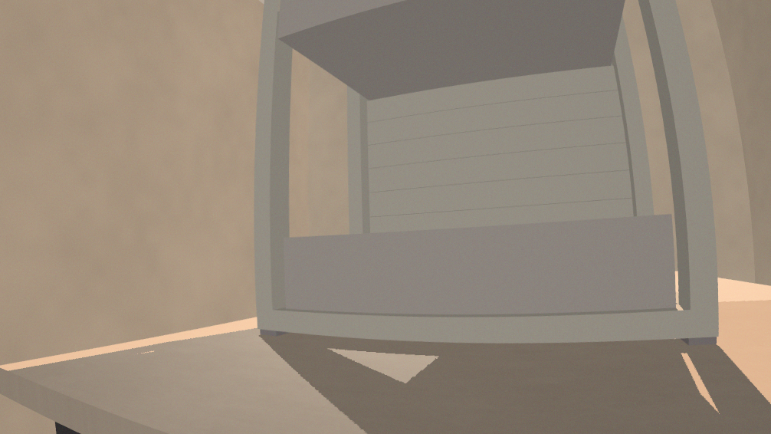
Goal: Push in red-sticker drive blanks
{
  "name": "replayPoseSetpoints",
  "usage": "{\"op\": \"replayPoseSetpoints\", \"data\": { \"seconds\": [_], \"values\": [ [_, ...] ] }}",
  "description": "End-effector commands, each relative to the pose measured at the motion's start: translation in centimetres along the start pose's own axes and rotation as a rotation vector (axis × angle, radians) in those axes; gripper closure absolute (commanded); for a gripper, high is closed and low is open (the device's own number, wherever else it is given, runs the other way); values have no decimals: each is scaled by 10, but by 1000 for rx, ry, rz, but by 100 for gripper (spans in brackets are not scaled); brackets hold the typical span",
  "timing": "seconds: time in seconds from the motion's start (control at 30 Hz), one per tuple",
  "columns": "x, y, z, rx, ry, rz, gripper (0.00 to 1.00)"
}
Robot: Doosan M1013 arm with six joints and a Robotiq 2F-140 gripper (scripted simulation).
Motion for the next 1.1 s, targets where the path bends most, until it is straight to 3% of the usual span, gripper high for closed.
{"op": "replayPoseSetpoints", "data": {
  "seconds": [0.0,0.57,1.07],
  "values": [
    [11,-14,11,-159,44,-27,0],
    [29,-46,45,-531,87,-40,0],
    [34,-60,68,-733,100,-32,0]
  ]
}}
Point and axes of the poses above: the point where the finger pads meet when closed, its own x axis out along the fingers, its own z axis across the jaws, y = z × x, the point moved 5 cm from there along -x, back along the fingers, and after that the axes turned 8 degrees about x, right-handed, at the moved point
